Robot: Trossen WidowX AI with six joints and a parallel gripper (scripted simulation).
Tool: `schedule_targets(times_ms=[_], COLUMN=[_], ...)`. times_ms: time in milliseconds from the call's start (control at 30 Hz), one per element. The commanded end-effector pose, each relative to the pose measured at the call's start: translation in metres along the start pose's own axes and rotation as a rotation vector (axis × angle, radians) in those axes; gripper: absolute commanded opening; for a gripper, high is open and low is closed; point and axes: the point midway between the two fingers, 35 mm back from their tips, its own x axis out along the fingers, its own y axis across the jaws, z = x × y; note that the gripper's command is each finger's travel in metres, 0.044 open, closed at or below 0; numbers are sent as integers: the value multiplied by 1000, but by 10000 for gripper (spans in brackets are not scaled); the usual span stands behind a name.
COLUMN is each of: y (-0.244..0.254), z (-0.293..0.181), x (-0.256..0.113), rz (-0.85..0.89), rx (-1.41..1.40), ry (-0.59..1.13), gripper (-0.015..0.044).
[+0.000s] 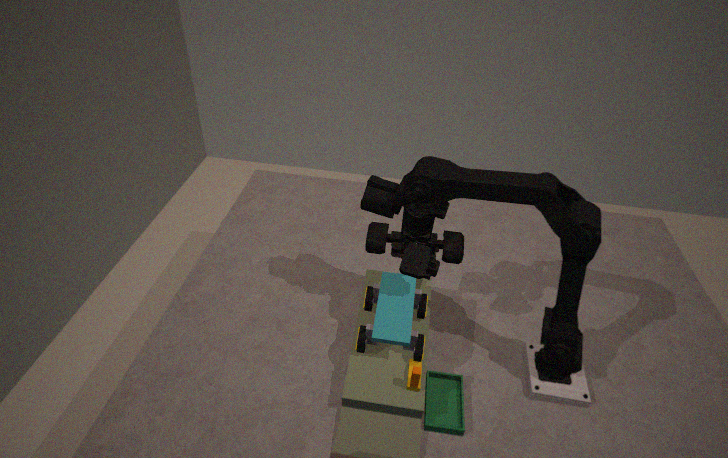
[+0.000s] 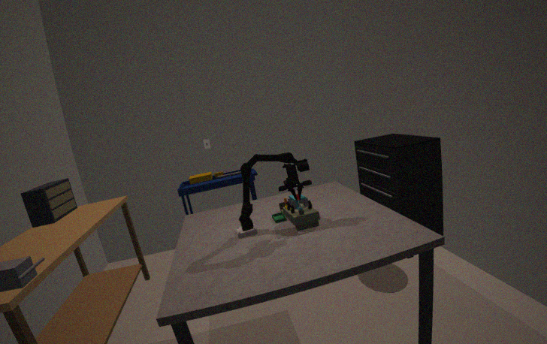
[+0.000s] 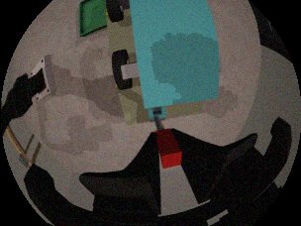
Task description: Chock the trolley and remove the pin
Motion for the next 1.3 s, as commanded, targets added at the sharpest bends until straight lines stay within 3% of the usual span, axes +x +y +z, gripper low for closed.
schedule_targets(times_ms=[0,1267], y=[-1,14], z=[-3,-34], x=[-4,-3], rz=[-4,-2], rx=[5,4], ry=[7,9], gripper=[0,0])
